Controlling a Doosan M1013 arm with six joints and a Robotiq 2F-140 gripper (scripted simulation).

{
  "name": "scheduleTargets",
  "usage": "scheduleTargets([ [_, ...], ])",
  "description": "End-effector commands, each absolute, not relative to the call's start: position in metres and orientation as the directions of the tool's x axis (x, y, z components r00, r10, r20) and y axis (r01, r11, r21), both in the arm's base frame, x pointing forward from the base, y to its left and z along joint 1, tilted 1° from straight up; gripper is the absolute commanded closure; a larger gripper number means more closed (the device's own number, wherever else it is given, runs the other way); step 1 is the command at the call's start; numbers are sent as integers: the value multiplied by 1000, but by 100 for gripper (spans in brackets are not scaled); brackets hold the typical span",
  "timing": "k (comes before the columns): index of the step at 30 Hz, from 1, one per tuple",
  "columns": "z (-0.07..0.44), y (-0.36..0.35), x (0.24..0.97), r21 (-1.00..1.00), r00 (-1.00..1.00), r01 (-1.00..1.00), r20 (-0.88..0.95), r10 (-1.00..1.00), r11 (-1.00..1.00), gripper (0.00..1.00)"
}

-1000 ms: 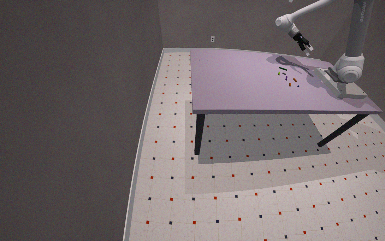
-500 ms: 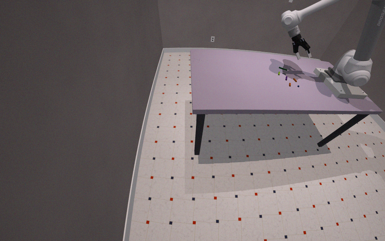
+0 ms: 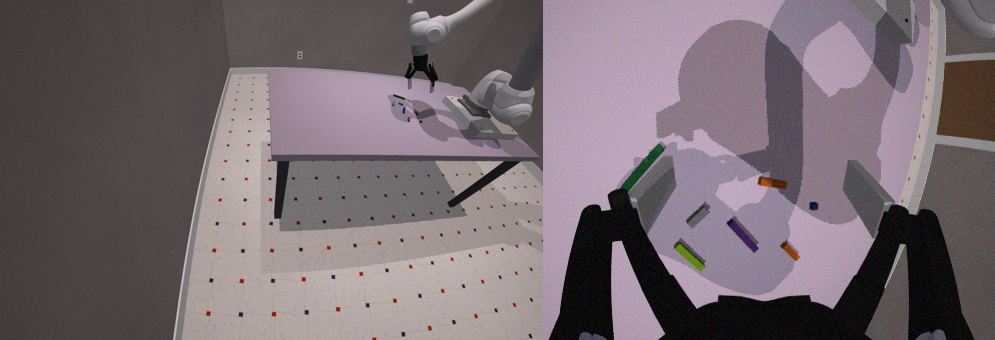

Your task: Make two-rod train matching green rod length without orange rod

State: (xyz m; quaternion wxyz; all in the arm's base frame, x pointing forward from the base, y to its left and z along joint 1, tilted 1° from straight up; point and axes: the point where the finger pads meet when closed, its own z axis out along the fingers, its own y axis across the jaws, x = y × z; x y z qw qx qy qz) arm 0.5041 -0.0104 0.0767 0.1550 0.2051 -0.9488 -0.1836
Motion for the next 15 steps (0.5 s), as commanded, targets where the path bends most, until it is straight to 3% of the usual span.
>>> scheduleTargets([
  [1,63,9,530,316,-840,-462,145,-523,829,0],
  [15,36,59,597,38,-696,-717,-1,-718,696,0],
])
